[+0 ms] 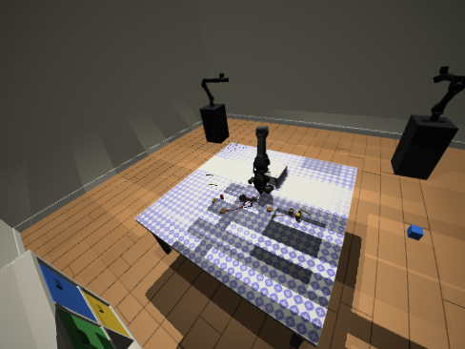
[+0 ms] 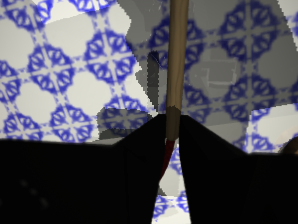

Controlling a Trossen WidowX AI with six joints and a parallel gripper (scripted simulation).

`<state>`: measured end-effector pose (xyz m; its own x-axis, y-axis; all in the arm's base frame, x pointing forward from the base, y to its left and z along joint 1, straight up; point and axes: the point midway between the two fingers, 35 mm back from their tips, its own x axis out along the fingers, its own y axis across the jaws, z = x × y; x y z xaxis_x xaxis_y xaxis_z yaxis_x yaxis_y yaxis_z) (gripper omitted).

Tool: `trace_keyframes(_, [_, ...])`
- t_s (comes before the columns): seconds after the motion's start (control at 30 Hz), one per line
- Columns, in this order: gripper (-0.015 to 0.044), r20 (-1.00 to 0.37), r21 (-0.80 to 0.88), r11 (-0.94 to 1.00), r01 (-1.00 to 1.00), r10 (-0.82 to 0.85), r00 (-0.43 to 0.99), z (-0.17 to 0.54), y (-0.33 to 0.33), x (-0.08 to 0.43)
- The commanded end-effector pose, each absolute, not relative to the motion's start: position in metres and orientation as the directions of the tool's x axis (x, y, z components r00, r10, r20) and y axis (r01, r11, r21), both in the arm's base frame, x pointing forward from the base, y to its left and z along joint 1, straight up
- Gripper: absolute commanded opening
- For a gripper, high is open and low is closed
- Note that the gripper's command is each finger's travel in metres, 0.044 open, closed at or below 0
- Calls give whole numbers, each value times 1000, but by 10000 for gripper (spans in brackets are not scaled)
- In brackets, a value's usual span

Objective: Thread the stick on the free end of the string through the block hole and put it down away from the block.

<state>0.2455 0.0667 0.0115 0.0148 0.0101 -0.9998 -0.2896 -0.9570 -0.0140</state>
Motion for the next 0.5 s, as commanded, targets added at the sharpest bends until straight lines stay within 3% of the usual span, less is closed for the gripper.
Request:
trace_keyframes(0.0, [0, -1000, -20, -957, -289, 13, 26, 20, 67, 248])
trace_keyframes(0.47, [0, -1000, -13, -955, -297, 17, -11, 25, 63, 254])
